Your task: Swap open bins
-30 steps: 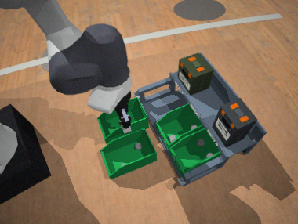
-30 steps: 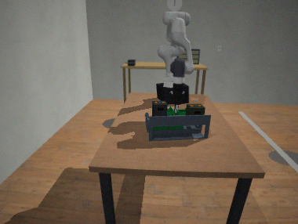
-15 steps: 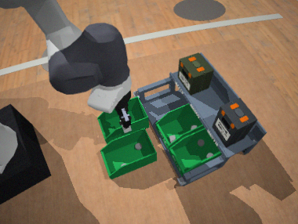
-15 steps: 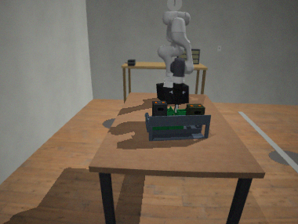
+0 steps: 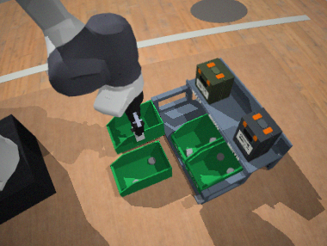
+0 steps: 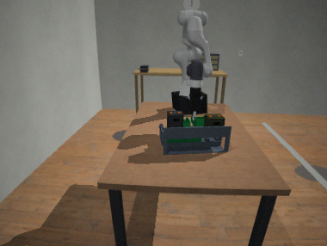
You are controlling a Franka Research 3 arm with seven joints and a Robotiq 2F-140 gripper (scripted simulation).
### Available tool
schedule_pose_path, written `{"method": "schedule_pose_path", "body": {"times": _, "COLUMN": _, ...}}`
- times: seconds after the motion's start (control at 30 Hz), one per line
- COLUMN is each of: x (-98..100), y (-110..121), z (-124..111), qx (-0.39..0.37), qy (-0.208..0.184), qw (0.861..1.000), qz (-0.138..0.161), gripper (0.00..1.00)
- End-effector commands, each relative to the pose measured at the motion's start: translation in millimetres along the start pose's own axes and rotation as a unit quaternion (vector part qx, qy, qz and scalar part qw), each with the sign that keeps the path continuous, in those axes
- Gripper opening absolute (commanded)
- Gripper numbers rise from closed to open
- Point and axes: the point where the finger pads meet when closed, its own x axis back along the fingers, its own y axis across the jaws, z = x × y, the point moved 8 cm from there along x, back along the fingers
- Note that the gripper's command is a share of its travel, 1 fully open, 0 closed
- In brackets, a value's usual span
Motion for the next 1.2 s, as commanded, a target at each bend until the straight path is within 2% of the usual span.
{"method": "schedule_pose_path", "body": {"times": 0.0, "x": 9.6, "y": 0.8, "z": 3.1, "qx": -0.004, "qy": 0.007, "qw": 1.0, "qz": 0.001, "gripper": 0.0}}
{"method": "schedule_pose_path", "body": {"times": 0.6, "x": 50.1, "y": 0.9, "z": 2.5, "qx": -0.004, "qy": 0.007, "qw": 1.0, "qz": 0.001, "gripper": 0.0}}
{"method": "schedule_pose_path", "body": {"times": 1.17, "x": 56.0, "y": 0.9, "z": 2.5, "qx": -0.004, "qy": 0.008, "qw": 1.0, "qz": 0.001, "gripper": 0.0}}
